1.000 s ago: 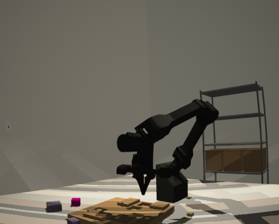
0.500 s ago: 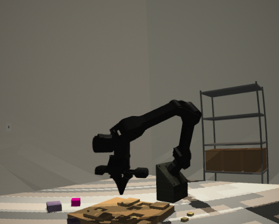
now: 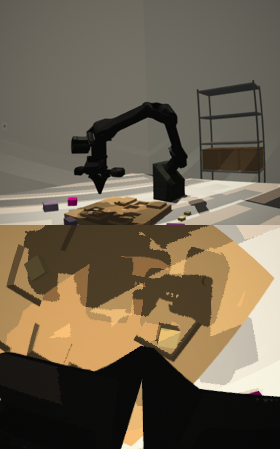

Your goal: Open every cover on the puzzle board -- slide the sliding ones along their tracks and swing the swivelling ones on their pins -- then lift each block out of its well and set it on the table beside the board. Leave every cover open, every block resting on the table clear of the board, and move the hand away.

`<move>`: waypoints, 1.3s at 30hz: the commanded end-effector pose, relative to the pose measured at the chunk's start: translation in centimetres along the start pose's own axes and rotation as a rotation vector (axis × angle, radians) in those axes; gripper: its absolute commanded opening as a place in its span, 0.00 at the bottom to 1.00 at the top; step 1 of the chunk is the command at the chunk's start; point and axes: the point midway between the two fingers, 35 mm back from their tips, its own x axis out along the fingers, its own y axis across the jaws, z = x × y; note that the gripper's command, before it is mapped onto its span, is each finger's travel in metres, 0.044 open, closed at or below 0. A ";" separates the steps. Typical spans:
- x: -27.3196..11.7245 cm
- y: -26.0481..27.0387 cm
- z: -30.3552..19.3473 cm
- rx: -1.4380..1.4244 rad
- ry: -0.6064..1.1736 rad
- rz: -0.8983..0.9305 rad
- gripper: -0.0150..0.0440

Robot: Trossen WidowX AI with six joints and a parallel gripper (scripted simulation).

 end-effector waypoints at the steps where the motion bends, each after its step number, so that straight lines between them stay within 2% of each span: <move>1: 0.3 -1.1 -0.5 -0.084 0.001 0.006 0.25; 9: 0.4 -1.9 -1.0 -0.848 -0.004 0.008 0.25; 11: 0.4 -1.9 -1.0 -0.787 -0.004 0.008 0.25; 20: 0.5 -2.4 -1.2 -0.013 -0.002 0.011 0.25; 29: 0.8 -2.4 -1.2 0.002 -0.002 0.011 0.25; 36: 3.5 -2.4 -1.2 0.002 -0.003 0.012 0.25; 39: 3.6 -2.4 -1.2 -0.092 -0.003 0.012 0.25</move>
